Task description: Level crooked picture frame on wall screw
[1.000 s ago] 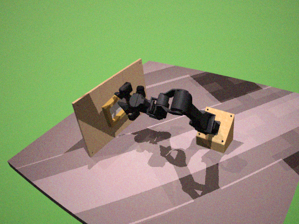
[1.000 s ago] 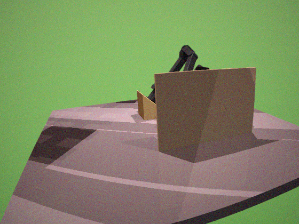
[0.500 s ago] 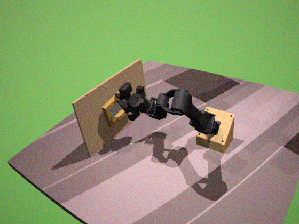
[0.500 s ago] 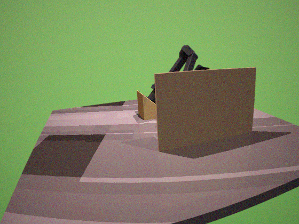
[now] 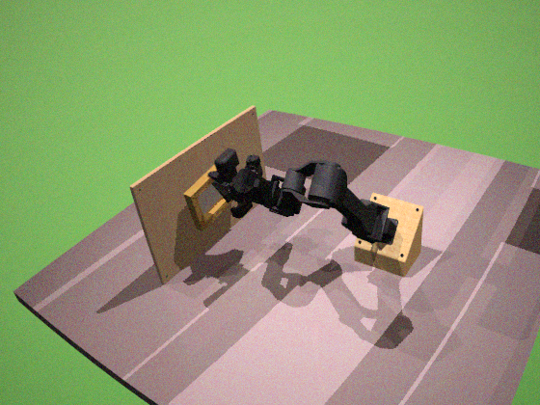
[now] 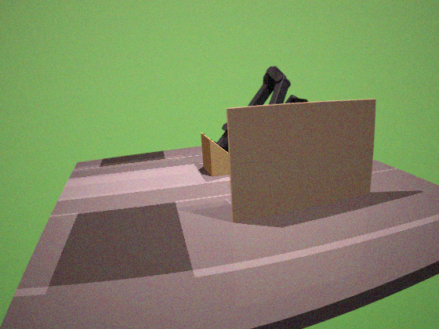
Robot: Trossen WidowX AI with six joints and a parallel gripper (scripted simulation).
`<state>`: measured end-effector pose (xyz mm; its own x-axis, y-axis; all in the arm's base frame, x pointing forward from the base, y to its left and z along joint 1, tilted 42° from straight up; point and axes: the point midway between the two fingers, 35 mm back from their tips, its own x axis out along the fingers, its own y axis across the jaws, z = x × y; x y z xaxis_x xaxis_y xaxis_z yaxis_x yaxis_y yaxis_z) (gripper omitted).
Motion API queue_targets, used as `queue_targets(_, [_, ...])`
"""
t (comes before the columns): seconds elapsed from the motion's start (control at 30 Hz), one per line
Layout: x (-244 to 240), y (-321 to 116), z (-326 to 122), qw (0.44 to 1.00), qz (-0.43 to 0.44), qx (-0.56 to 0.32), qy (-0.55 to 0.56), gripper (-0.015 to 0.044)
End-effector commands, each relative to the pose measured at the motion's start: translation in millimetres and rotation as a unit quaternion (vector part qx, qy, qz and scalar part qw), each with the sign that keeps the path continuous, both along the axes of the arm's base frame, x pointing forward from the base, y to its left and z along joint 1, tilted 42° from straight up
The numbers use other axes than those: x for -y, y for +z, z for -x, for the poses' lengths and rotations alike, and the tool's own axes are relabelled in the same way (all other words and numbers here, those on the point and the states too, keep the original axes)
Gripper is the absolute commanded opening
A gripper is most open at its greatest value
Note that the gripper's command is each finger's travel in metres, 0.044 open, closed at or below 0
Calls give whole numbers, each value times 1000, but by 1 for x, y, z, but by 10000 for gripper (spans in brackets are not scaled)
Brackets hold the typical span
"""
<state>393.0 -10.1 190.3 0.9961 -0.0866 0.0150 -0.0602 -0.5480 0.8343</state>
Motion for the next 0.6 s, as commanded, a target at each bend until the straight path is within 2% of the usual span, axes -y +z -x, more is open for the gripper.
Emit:
queue_targets(0.0, [0,0,0,1000,-2,0,1,0])
queue_targets(0.57, [3,4,0,1000,-2,0,1,0])
